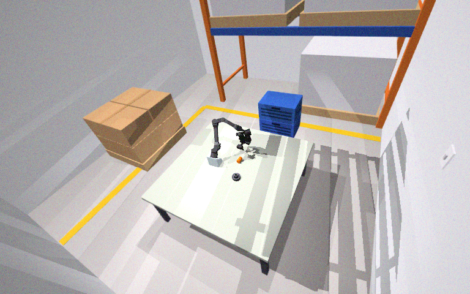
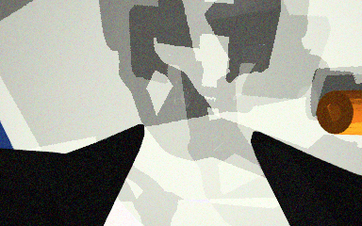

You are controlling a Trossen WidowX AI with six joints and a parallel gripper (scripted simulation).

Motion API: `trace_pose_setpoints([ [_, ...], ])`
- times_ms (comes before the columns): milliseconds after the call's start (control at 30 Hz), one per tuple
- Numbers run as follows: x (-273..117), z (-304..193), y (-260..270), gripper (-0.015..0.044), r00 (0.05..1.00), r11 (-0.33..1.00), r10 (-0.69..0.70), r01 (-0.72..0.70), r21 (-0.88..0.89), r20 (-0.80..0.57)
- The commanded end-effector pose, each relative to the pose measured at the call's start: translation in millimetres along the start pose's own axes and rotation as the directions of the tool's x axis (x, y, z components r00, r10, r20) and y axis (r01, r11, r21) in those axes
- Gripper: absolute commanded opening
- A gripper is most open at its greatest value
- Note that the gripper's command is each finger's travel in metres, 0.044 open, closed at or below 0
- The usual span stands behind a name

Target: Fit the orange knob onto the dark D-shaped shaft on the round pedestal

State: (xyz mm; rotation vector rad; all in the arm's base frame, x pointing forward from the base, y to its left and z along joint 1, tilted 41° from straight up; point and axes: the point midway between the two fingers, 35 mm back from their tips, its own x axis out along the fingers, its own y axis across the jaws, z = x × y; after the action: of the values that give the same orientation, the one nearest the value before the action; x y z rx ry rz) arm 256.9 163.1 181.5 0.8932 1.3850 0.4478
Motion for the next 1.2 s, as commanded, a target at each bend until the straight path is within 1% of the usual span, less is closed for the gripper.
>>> trace_pose_setpoints([
  [0, -9, 25, -63, 0.044, 0.994, 0.867, -0.109, 0.092, 0.489, 0.005],
  [67, -17, 31, -95, 0.044, 0.989, 0.687, -0.144, 0.112, 0.718, -0.017],
  [133, -25, 32, -125, 0.044, 0.986, 0.448, -0.162, 0.116, 0.886, -0.047],
  [200, -33, 30, -150, 0.044, 0.983, 0.198, -0.164, 0.11, 0.974, -0.078],
  [233, -35, 29, -157, 0.044, 0.983, 0.127, -0.162, 0.108, 0.986, -0.086],
  [267, -36, 28, -159, 0.044, 0.983, 0.103, -0.161, 0.107, 0.989, -0.089],
  [567, -35, 28, -159, 0.044, 0.983, 0.103, -0.161, 0.107, 0.989, -0.089],
  [700, -13, 26, -162, 0.044, 0.983, 0.104, -0.16, 0.107, 0.989, -0.089],
  [1167, 5, 25, -165, 0.044, 0.983, 0.104, -0.161, 0.106, 0.989, -0.089],
])
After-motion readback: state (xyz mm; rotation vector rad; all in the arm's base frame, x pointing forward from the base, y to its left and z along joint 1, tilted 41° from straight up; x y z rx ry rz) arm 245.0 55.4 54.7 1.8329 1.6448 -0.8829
